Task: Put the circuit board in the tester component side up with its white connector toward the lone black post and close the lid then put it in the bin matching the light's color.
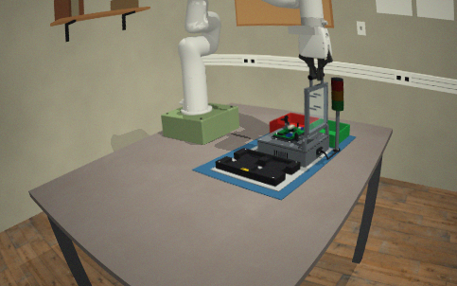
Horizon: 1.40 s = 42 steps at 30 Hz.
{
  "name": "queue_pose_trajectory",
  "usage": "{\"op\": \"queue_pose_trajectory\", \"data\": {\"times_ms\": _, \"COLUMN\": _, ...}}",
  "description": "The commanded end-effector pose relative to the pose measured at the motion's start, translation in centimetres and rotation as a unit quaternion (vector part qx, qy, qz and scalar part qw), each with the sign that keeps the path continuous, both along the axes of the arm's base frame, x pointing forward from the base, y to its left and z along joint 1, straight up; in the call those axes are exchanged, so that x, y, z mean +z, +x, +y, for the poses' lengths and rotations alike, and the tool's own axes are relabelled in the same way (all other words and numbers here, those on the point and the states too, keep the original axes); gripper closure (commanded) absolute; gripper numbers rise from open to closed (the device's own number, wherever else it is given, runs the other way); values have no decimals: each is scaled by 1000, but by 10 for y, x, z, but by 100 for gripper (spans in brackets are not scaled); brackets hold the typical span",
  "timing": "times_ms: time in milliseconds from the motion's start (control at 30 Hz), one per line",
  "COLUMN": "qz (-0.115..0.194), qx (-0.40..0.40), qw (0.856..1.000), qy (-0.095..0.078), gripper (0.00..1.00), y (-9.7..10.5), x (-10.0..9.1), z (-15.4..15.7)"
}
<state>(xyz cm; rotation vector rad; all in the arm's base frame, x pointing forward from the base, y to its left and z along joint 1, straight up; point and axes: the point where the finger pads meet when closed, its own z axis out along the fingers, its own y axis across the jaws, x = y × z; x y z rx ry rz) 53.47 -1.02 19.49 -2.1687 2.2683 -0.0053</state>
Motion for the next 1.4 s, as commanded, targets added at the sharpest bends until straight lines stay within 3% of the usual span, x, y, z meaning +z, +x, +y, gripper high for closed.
{"op": "queue_pose_trajectory", "data": {"times_ms": 0, "qz": -1, "qx": 0, "qw": 1000, "qy": 0, "gripper": 100, "y": -8, "x": 1, "z": 0}}
{"op": "queue_pose_trajectory", "data": {"times_ms": 667, "qz": -1, "qx": 0, "qw": 1000, "qy": 0, "gripper": 100, "y": -49, "x": -5, "z": 2}}
{"op": "queue_pose_trajectory", "data": {"times_ms": 1367, "qz": -1, "qx": 0, "qw": 1000, "qy": 0, "gripper": 100, "y": -103, "x": -30, "z": 5}}
